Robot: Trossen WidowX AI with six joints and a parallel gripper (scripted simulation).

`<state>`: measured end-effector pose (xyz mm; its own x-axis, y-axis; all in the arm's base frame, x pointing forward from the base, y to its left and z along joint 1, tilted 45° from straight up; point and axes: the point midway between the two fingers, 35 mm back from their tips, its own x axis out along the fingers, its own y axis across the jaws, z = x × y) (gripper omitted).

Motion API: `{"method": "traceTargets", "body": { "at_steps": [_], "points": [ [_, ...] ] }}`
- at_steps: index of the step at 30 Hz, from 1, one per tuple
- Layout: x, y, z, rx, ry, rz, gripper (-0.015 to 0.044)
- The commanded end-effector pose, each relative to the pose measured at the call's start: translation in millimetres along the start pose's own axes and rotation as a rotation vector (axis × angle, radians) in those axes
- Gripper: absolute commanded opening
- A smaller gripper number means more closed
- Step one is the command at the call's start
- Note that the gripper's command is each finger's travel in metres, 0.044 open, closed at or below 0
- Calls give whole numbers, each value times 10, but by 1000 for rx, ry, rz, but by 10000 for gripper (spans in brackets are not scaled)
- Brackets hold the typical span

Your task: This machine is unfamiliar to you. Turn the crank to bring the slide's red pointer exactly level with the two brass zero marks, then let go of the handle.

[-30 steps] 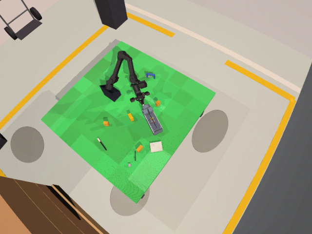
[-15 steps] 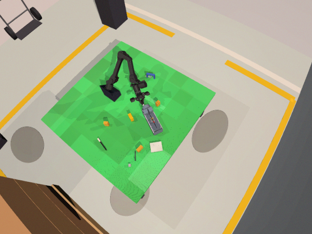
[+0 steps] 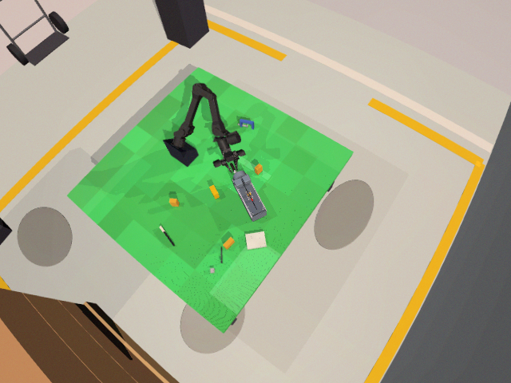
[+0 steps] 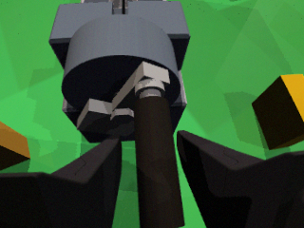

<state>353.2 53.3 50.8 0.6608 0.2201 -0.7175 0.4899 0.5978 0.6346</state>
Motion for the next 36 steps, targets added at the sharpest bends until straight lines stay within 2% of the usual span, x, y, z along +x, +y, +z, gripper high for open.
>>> {"method": "traceTargets", "body": {
  "at_steps": [1, 9, 22, 30, 36],
  "points": [
    [-1, 2, 0, 0, 0, 0, 236],
    [-1, 2, 0, 0, 0, 0, 440],
    [-324, 2, 346, -1, -1, -2, 440],
    [-711, -10, 752, 2, -8, -7, 440],
    [-606, 32, 868, -45, 22, 34, 440]
  ]
}}
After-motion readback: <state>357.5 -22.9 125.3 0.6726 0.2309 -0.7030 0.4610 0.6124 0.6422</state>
